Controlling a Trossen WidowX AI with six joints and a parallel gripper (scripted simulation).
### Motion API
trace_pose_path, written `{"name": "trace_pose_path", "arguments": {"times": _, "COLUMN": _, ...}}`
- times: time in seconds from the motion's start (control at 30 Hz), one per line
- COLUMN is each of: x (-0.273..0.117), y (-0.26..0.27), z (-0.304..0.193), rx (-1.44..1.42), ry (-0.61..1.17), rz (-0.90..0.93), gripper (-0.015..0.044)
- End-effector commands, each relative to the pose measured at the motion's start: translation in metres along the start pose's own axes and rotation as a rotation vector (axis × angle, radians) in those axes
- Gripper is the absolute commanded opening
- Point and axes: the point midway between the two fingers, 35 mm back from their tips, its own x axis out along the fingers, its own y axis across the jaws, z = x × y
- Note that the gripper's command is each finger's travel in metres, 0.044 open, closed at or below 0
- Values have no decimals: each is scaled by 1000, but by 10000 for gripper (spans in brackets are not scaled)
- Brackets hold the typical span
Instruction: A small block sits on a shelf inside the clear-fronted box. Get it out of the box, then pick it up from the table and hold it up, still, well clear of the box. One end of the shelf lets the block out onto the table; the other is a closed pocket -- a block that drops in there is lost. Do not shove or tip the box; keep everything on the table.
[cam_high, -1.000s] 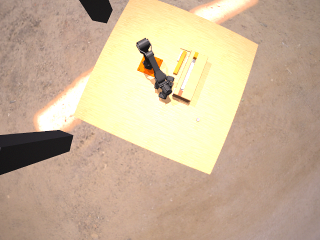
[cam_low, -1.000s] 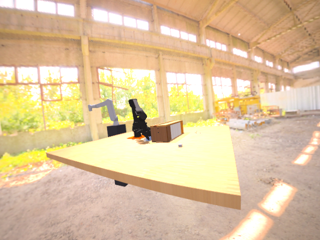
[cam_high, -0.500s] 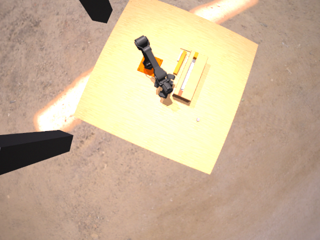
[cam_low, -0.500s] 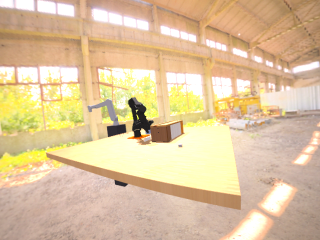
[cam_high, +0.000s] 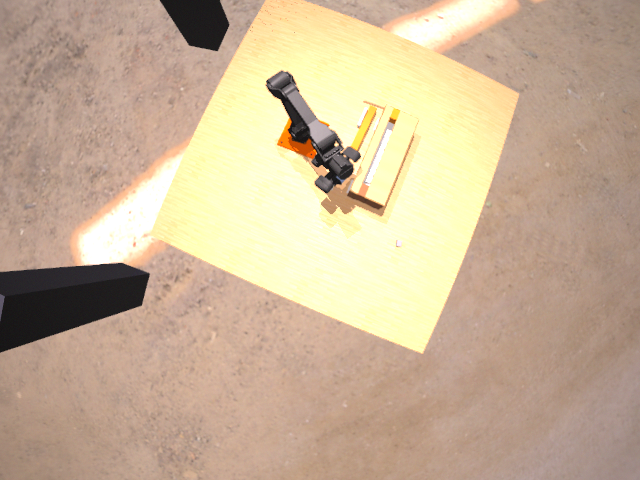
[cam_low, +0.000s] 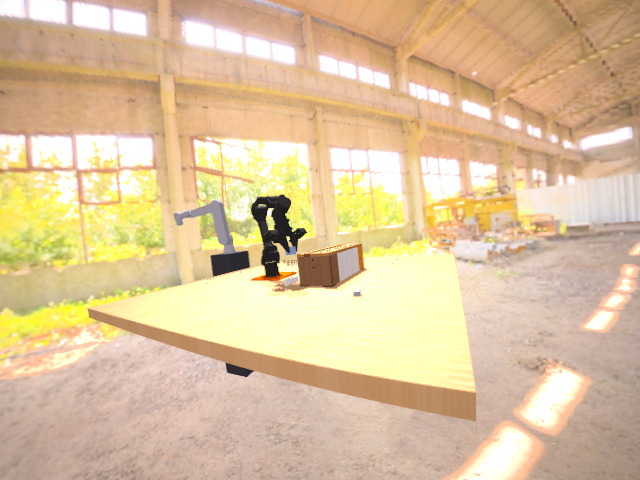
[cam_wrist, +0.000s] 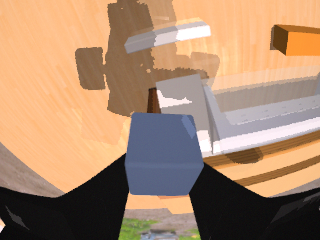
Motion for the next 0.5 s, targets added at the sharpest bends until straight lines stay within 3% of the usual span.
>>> {"name": "trace_pose_path", "arguments": {"times": 0.0, "x": -24, "y": 1, "z": -6, "rx": 110, "ry": 32, "rz": 52, "gripper": 0}}
{"name": "trace_pose_path", "arguments": {"times": 0.47, "x": -36, "y": 2, "z": -8, "rx": 172, "ry": 49, "rz": 75, "gripper": 0}}
